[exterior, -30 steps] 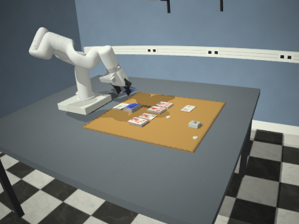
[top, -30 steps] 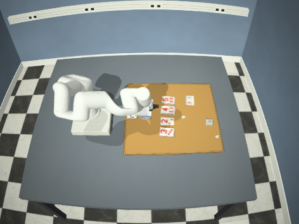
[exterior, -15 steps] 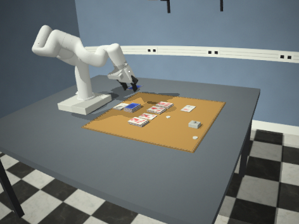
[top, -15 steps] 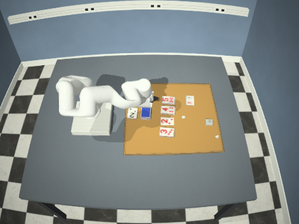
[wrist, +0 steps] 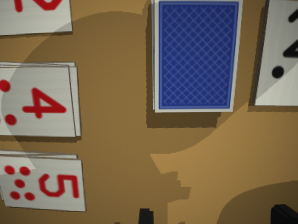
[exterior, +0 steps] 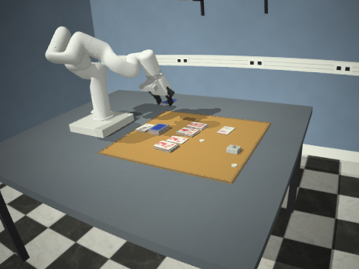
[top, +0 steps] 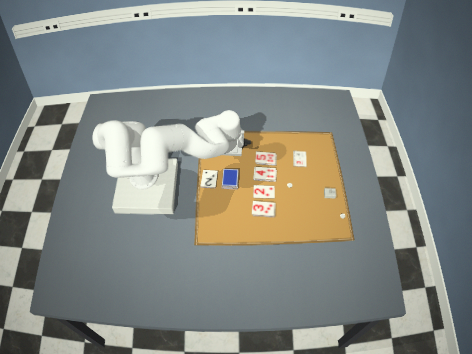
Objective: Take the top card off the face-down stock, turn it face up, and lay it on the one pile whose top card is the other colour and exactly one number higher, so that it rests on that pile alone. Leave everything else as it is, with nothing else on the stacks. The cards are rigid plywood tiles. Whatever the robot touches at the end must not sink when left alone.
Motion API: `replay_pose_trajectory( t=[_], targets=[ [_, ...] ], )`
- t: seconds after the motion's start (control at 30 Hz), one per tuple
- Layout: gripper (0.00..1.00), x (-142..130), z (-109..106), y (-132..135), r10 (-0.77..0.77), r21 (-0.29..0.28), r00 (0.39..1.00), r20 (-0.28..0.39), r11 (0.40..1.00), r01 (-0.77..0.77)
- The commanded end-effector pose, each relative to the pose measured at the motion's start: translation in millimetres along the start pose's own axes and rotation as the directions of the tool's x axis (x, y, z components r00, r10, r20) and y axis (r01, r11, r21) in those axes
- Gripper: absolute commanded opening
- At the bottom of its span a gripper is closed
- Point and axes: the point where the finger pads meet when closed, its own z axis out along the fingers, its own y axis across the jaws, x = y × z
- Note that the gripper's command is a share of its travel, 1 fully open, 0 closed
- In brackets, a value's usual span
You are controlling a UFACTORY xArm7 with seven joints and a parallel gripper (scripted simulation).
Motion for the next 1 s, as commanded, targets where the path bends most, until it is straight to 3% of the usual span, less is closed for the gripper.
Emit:
replay_pose_trajectory(
  t=[0.0,0.97],
  targets=[
    [0.74,-10,4,-2,0.000,0.003,1.000,-0.001,1.000,0.000],
    [0.74,-11,14,-3,0.000,0.003,1.000,-0.001,1.000,0.000]
  ],
)
